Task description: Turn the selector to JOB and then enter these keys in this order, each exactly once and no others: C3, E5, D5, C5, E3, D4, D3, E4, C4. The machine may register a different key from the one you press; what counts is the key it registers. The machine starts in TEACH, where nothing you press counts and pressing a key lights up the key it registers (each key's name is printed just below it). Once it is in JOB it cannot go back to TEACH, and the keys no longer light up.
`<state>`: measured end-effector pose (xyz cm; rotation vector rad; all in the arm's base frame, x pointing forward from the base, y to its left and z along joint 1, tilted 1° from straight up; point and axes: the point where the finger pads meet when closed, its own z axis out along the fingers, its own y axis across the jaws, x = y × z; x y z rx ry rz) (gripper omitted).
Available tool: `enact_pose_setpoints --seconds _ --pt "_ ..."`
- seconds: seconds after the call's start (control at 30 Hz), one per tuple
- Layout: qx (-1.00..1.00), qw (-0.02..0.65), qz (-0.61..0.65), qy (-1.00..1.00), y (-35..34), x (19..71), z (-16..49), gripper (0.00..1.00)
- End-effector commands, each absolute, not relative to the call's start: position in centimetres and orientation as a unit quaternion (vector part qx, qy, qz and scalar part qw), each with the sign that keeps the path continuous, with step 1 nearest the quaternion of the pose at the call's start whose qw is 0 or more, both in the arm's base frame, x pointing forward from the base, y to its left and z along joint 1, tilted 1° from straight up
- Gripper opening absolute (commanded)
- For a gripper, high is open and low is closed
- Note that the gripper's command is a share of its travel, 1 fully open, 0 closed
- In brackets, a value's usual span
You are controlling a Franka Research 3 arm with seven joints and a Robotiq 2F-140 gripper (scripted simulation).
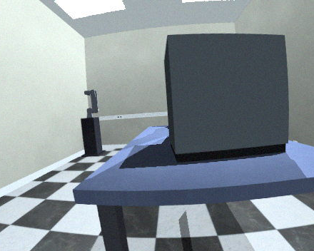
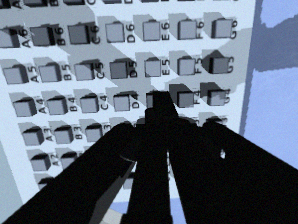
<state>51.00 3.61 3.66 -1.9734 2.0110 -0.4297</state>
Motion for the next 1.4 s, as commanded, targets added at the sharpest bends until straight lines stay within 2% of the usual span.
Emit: enact_pose_setpoints --seconds 0.0,1.37 --pt "-0.692 0.174 -0.16 0.682 3.46 51.29 3.92 0.1" --pt "-0.692 0.174 -0.16 0.682 3.48 51.75 3.02 0.1"
